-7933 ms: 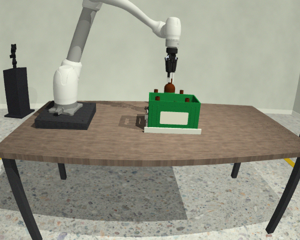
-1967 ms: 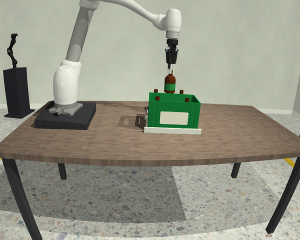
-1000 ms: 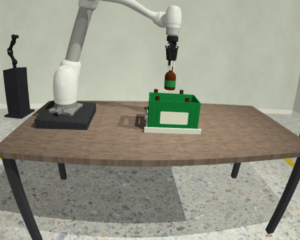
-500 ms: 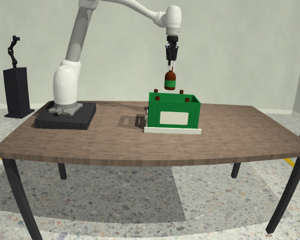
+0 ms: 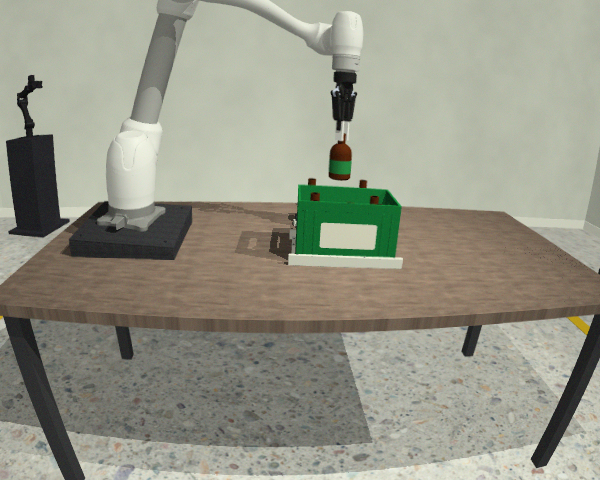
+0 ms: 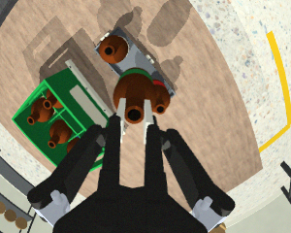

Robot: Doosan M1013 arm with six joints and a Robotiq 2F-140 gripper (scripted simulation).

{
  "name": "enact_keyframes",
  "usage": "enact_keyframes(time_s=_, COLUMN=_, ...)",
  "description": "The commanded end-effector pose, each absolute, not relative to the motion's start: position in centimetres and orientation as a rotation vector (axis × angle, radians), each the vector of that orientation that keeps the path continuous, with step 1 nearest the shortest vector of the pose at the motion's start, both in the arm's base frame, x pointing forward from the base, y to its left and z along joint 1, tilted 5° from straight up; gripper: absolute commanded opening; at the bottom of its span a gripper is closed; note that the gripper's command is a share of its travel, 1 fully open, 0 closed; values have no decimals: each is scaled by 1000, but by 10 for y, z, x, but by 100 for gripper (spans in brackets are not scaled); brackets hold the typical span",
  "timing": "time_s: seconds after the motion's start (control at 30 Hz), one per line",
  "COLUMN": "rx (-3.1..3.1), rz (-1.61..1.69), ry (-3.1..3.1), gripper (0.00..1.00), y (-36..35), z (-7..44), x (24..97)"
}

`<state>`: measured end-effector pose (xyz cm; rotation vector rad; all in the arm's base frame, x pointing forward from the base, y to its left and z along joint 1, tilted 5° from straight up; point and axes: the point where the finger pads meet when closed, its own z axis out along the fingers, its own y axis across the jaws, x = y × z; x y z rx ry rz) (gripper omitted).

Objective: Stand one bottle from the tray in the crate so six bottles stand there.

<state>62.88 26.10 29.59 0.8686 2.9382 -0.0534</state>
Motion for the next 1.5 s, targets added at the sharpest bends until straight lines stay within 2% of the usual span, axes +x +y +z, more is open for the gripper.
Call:
enact_keyframes(time_s=0.0, rx=869, rz=-53, ry=2938, gripper=0, y=261, z=296, x=629)
enact_keyframes(time_s=1.47, rx=869, rz=-53, ry=2938, gripper=0, y=262, z=318, x=627)
